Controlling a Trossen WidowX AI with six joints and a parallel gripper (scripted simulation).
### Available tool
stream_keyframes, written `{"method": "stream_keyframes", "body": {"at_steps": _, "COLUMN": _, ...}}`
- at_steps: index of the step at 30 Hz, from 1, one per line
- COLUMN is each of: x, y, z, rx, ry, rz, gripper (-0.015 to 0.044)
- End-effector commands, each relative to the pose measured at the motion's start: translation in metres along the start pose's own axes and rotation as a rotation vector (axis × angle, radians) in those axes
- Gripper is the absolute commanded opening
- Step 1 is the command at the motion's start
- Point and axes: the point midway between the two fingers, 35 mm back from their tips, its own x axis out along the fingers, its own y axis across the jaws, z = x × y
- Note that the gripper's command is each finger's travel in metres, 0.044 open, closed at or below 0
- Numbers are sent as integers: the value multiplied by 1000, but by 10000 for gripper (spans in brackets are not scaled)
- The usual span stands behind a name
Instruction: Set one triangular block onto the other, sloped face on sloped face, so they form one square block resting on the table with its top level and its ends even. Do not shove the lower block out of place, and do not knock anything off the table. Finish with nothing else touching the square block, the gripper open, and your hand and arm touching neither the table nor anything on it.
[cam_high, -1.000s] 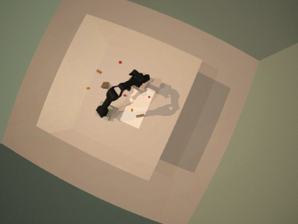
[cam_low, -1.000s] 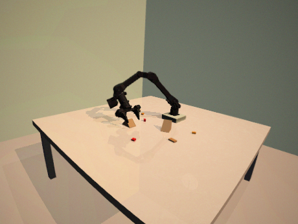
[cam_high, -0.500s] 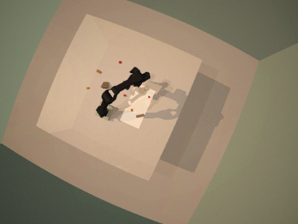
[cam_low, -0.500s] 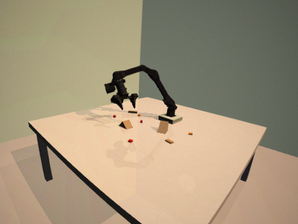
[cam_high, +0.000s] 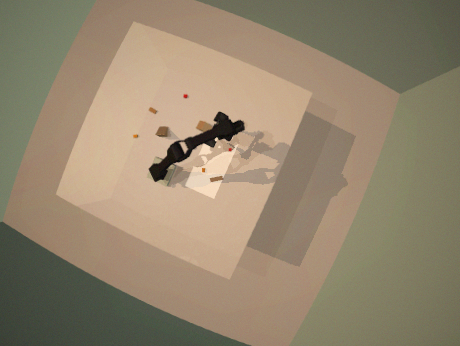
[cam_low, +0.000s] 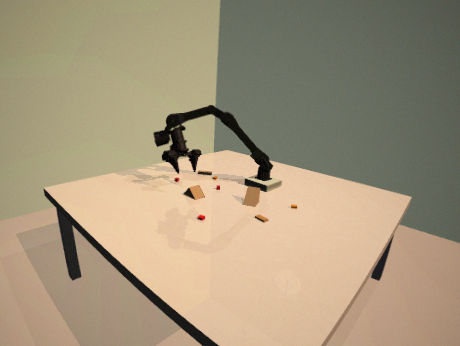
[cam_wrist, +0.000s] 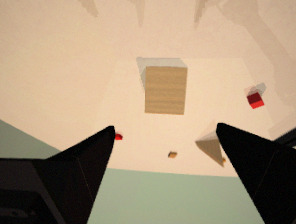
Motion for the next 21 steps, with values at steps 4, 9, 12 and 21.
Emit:
{"method": "stream_keyframes", "body": {"at_steps": 4, "x": 41, "y": 1, "z": 3, "rx": 16, "ry": 13, "rz": -33, "gripper": 440}}
{"method": "stream_keyframes", "body": {"at_steps": 9, "x": 80, "y": -2, "z": 1, "rx": 39, "ry": 29, "rz": -63, "gripper": 440}}
{"method": "stream_keyframes", "body": {"at_steps": 12, "x": 98, "y": -6, "z": -1, "rx": 50, "ry": 36, "rz": -77, "gripper": 440}}
{"method": "stream_keyframes", "body": {"at_steps": 21, "x": 99, "y": -5, "z": 0, "rx": 51, "ry": 37, "rz": -78, "gripper": 440}}
